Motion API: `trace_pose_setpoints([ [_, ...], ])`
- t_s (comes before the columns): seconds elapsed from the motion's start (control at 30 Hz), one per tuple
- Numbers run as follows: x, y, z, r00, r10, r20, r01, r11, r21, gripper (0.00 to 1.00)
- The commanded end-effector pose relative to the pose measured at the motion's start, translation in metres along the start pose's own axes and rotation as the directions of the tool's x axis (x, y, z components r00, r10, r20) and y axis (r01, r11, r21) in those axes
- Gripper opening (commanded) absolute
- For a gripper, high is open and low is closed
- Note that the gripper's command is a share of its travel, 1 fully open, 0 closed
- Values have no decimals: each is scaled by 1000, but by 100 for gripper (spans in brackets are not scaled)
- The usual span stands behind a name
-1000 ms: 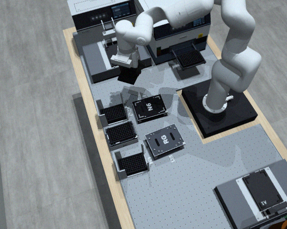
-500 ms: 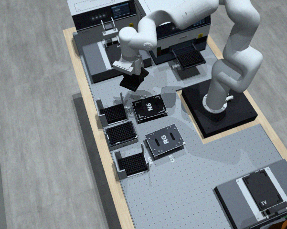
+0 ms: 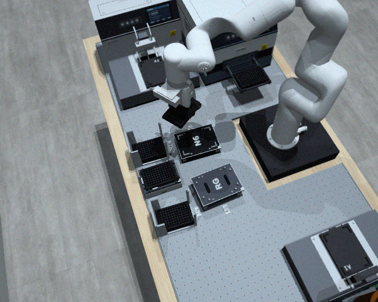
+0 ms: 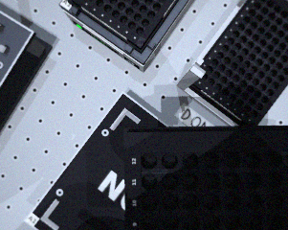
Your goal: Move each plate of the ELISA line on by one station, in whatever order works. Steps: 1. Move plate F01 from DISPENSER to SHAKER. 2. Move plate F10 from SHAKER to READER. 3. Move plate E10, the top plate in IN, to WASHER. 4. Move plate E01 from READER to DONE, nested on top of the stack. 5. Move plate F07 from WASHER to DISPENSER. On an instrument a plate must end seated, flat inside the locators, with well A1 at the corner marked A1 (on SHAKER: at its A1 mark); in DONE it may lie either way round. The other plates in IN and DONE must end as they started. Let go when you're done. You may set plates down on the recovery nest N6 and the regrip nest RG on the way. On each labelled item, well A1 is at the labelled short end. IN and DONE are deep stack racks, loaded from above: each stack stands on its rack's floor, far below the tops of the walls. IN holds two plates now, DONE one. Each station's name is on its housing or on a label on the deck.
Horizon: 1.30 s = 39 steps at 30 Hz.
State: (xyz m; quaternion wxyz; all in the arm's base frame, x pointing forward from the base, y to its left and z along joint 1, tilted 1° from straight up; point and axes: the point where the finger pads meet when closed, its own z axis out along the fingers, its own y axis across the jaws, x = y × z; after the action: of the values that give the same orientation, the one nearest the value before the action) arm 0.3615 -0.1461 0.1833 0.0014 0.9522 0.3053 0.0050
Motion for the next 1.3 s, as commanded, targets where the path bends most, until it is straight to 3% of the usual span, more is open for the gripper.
trace_pose_setpoints([
  [0.0,6,-14,-2,999,35,-3,-35,999,-8,0],
  [1.27,26,-121,-1,935,355,-5,-355,935,-6,0],
])
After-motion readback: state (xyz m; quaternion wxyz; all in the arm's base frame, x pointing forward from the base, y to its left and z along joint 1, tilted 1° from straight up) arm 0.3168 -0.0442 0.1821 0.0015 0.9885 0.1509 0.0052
